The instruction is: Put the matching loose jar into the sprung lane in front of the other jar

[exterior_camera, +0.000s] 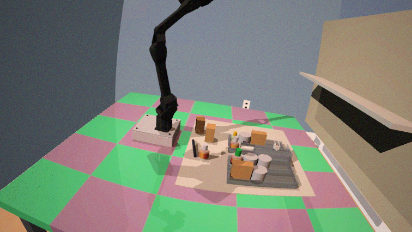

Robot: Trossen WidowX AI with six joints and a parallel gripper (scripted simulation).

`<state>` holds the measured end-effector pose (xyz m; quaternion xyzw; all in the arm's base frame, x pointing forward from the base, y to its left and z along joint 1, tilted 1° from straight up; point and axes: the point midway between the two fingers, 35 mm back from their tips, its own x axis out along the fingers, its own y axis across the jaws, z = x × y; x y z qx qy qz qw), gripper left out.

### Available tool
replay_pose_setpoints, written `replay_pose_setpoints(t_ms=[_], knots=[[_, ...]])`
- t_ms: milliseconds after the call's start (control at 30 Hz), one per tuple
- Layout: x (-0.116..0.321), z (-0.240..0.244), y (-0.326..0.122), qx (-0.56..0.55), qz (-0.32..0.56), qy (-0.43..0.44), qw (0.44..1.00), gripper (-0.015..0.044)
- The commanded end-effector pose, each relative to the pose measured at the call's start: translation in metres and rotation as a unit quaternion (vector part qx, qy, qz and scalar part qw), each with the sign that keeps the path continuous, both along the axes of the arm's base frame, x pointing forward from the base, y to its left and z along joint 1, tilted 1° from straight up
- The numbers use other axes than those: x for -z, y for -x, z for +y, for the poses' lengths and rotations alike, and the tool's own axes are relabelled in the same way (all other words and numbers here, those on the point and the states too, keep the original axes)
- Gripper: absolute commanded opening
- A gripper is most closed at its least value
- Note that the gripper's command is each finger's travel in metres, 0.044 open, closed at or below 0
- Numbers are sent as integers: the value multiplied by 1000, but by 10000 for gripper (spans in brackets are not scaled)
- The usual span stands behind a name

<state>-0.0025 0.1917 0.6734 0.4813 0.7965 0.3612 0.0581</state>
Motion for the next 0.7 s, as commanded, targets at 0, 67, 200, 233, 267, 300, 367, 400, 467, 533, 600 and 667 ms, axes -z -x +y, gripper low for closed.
replay_pose_setpoints(t_ms=[0, 67, 200, 233, 267, 300, 367, 400, 467, 533, 600, 667], knots=[[0, 1, -2, 2, 7, 3, 1000, 426], [4, 10, -20, 15, 62, 28, 998, 440], [21, 31, -76, 57, 230, 89, 967, 440], [26, 35, -90, 67, 272, 101, 955, 440], [32, 39, -105, 78, 314, 112, 940, 440], [39, 41, -120, 88, 355, 121, 923, 440], [53, 45, -150, 108, 433, 134, 885, 440], [61, 45, -164, 118, 472, 139, 863, 440], [79, 44, -193, 137, 545, 143, 815, 440], [97, 41, -221, 154, 614, 142, 761, 440], [118, 35, -247, 169, 677, 135, 704, 440], [139, 27, -272, 182, 734, 124, 642, 440]])
